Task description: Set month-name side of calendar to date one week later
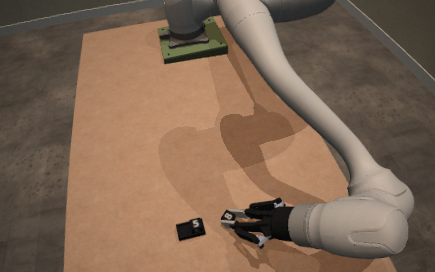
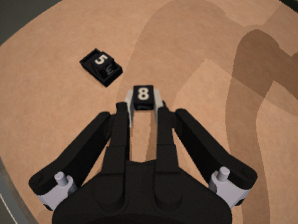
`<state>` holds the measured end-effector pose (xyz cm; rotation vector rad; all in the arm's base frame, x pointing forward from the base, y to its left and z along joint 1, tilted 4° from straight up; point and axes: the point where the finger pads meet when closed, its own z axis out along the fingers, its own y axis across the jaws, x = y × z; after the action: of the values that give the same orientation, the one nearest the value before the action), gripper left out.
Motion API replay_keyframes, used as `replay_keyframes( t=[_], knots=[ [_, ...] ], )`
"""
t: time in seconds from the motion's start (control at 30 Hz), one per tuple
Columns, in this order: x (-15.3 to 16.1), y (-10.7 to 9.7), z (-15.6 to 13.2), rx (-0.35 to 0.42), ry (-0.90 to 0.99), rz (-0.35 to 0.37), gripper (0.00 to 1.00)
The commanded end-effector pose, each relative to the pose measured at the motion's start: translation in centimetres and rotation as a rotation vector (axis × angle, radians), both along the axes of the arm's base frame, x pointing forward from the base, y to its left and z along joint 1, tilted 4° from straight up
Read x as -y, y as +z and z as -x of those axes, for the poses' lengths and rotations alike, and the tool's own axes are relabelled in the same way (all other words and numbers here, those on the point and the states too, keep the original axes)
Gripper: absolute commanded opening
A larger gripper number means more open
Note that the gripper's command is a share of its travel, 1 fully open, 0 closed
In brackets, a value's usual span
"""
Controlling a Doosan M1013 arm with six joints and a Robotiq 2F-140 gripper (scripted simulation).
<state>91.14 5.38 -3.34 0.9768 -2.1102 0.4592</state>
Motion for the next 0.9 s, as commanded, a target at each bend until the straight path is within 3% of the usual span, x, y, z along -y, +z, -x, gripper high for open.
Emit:
replay_keyframes(
  t=[0.0, 0.17, 0.53, 0.87],
  knots=[
    [0.0, 0.2, 0.0, 0.000, 0.000, 0.000, 0.24],
    [-0.1, 1.2, -0.1, 0.000, 0.000, 0.000, 0.24],
    [-0.4, 5.6, -0.2, 0.000, 0.000, 0.000, 0.24],
    [-0.4, 6.8, -0.3, 0.000, 0.000, 0.000, 0.24]
  ],
)
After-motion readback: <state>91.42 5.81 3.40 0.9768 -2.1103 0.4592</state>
